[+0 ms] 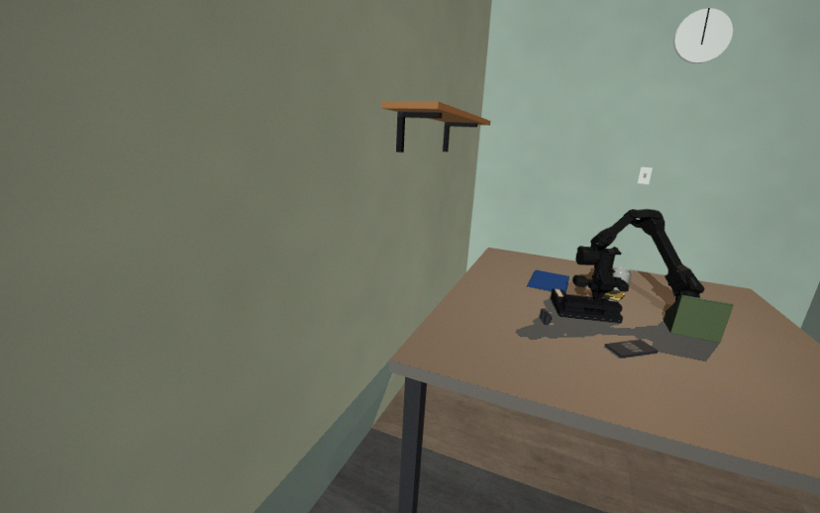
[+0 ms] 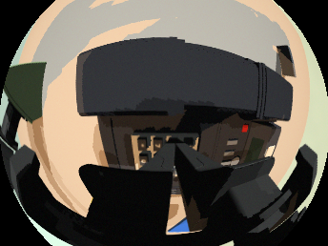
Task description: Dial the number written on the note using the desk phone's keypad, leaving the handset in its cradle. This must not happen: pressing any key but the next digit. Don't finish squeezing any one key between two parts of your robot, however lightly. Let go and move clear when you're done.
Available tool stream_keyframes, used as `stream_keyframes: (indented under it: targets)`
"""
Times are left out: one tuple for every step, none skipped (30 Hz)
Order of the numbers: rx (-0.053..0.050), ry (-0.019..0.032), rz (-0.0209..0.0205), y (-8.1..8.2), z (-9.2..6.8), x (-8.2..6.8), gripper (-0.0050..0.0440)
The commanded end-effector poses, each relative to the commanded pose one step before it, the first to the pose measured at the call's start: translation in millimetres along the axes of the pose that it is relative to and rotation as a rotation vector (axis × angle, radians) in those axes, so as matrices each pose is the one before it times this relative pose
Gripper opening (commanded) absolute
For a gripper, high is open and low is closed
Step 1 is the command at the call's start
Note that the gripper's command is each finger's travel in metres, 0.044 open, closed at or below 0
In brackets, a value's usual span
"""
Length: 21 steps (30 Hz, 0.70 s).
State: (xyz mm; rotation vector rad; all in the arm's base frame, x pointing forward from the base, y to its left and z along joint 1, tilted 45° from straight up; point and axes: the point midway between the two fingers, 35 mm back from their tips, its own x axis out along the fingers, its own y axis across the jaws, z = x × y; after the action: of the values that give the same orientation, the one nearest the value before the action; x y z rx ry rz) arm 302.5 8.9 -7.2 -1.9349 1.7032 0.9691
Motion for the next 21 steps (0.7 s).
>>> stream_keyframes:
  targets:
    - [-0.0033, 0.00308, 0.00087, 0.17, -0.23, 0.77, -0.0050]
    - [0.0000, 0.00000, 0.00000, 0.00, 0.00, 0.00, -0.0050]
    - [0.0000, 0.00000, 0.00000, 0.00, 0.00, 0.00, -0.0050]
    - [0.0000, 0.00000, 0.00000, 0.00, 0.00, 0.00, -0.0050]
    - [0.0000, -0.00012, -0.00005, -0.12, 0.03, -2.29, -0.0050]
    - [0.0000, -0.00018, -0.00008, -0.18, 0.05, -4.91, -0.0050]
    - [0.0000, -0.00010, -0.00004, -0.09, 0.03, -5.61, -0.0050]
    - [0.0000, 0.00005, 0.00002, 0.05, -0.01, -6.96, -0.0050]
    - [0.0001, 0.00022, 0.00009, 0.22, -0.06, -6.73, -0.0050]
    - [0.0000, 0.00013, 0.00005, 0.12, -0.04, -2.52, -0.0050]
    - [0.0000, 0.00000, 0.00000, 0.00, 0.00, 0.00, -0.0050]
    - [0.0000, 0.00000, 0.00000, 0.00, 0.00, 0.00, -0.0050]
    - [0.0000, 0.00000, 0.00000, 0.00, 0.00, 0.00, -0.0050]
    - [0.0000, 0.00000, 0.00000, 0.00, 0.00, 0.00, -0.0050]
    - [0.0000, 0.00000, 0.00000, 0.00, 0.00, 0.00, -0.0050]
    - [0.0000, 0.00000, 0.00000, 0.00, 0.00, 0.00, -0.0050]
    - [-0.0013, 0.00087, 0.00037, 1.64, -1.01, 0.47, -0.0050]
    - [-0.0005, 0.00035, 0.00015, 4.47, -3.02, 0.09, -0.0050]
    - [0.0002, -0.00014, -0.00005, 7.40, -4.86, -0.16, -0.0050]
    - [0.0002, -0.00011, -0.00004, 7.52, -4.62, 0.02, -0.0050]
    - [0.0011, -0.00073, -0.00032, 4.42, -2.68, -0.30, -0.0050]
